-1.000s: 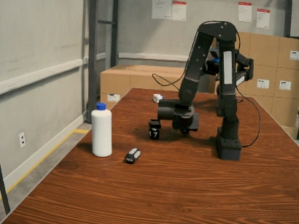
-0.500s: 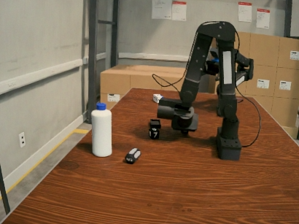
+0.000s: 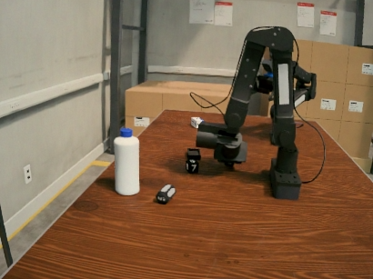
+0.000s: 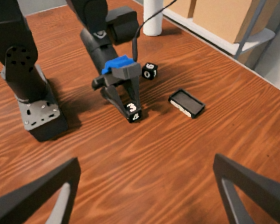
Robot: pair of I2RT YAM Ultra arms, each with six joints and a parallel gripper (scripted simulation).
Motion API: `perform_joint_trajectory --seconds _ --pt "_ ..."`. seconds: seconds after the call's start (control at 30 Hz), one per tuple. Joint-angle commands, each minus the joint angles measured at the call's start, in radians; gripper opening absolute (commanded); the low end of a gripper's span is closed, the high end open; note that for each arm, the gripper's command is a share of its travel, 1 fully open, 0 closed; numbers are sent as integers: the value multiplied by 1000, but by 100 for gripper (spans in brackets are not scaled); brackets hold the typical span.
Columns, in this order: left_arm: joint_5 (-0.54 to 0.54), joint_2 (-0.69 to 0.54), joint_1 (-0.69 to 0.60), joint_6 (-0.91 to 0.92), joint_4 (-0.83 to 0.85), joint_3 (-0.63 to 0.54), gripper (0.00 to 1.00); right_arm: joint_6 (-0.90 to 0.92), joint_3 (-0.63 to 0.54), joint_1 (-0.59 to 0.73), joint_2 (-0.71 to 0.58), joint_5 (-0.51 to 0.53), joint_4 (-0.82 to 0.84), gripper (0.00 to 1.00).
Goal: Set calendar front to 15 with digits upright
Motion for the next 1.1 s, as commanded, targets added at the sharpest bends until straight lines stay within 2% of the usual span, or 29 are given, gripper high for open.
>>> perform_joint_trajectory --seconds 0.0,0.07,0.1,0.2,0.27,0.3,0.43,0.6,0.7,0.83,1.07 --pt "32 11 9 9 -16 -1 26 -2 18 -4 -17 -7 -18 100" --pt "32 11 9 9 -16 -1 3 -2 18 -4 -17 -7 -18 100" --pt "32 14 13 15 -22 7 0 -2 18 -4 -17 -7 -18 100" --pt "32 14 13 16 -22 7 0 -2 18 -4 -17 -7 -18 100" --pt "32 2 14 17 -28 11 23 -2 18 -4 -17 -7 -18 100" --pt "32 -8 14 17 -36 17 26 -2 18 -4 -17 -7 -18 100" --pt "34 -99 7 3 -120 30 26 -2 18 -4 -17 -7 -18 100" --pt "33 -281 -5 -35 -306 73 26 -2 18 -4 -17 -7 -18 100" --pt "26 -310 6 -15 -378 98 26 -2 18 -4 -17 -7 -18 100" --pt "22 -302 14 3 -381 103 26 -2 18 -4 -17 -7 -18 100" --pt "6 -233 14 8 -151 7 26 -2 18 -4 -17 -7 -18 100"
